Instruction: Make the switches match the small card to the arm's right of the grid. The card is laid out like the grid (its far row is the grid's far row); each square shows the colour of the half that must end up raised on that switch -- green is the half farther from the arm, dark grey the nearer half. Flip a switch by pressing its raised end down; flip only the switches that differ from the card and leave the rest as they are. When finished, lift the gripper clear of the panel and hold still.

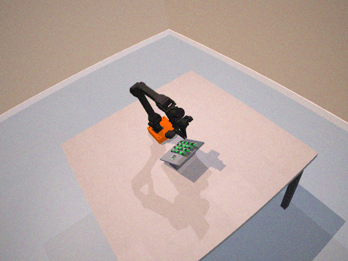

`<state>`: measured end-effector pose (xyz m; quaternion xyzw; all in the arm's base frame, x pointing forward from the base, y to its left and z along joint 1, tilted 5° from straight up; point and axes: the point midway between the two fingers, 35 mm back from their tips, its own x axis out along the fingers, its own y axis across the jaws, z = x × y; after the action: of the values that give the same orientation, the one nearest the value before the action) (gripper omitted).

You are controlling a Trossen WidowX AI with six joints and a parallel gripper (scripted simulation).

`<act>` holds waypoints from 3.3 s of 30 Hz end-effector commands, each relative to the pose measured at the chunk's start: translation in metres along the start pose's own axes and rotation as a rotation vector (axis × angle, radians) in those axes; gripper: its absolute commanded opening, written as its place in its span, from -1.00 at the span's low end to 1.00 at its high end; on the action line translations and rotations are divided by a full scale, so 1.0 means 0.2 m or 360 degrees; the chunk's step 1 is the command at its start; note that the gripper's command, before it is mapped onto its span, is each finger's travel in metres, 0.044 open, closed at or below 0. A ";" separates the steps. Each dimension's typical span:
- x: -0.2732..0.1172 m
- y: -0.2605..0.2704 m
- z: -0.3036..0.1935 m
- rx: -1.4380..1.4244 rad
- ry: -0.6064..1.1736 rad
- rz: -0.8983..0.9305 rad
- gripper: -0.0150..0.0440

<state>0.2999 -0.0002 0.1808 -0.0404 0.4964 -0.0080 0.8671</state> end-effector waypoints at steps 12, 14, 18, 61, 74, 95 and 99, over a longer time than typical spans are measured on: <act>0.20 0.01 0.00 0.0008 0.0055 -0.0007 -0.49; 0.24 0.01 0.00 0.0008 0.0055 -0.0007 -0.49; 0.24 0.01 0.00 0.0008 0.0055 -0.0007 -0.49; 0.31 0.01 0.00 0.0008 0.0054 -0.0007 -0.49; 0.32 0.01 0.00 0.0008 0.0054 -0.0007 -0.49; 0.33 0.01 0.00 0.0008 0.0053 -0.0007 -0.49; 0.34 0.01 0.00 0.0008 0.0053 -0.0007 -0.49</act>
<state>0.3337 -0.0021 0.1252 -0.0382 0.5086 -0.0126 0.8601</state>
